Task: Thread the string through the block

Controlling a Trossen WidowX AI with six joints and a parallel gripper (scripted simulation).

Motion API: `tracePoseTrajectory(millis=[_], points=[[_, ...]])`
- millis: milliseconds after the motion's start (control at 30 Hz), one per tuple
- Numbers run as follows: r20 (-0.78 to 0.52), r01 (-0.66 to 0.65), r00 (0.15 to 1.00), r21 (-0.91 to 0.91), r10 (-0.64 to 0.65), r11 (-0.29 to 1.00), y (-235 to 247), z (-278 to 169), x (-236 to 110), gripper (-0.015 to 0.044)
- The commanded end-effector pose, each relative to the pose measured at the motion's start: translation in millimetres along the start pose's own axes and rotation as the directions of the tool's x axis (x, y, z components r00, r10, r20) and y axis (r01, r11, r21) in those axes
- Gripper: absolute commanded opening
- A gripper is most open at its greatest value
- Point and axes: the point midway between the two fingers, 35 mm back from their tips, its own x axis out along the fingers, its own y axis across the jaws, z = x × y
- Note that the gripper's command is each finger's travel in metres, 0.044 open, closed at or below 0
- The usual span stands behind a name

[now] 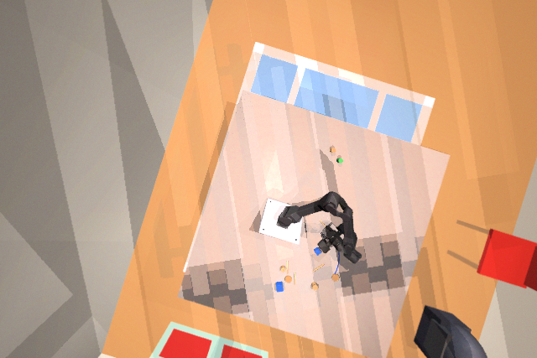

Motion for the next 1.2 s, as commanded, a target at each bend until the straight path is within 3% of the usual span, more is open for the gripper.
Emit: tracePoseTrajectory(millis=[0,333,1167], points=[[0.006,0.002,1.0,-0.021,-0.002,1.0,-2,3,1,0.0387],[0.006,0.002,1.0,-0.021,-0.002,1.0,-2,3,1,0.0125],[0.005,0.001,1.0,-0.02,-0.001,1.0,-2,1,20,0.0121]])
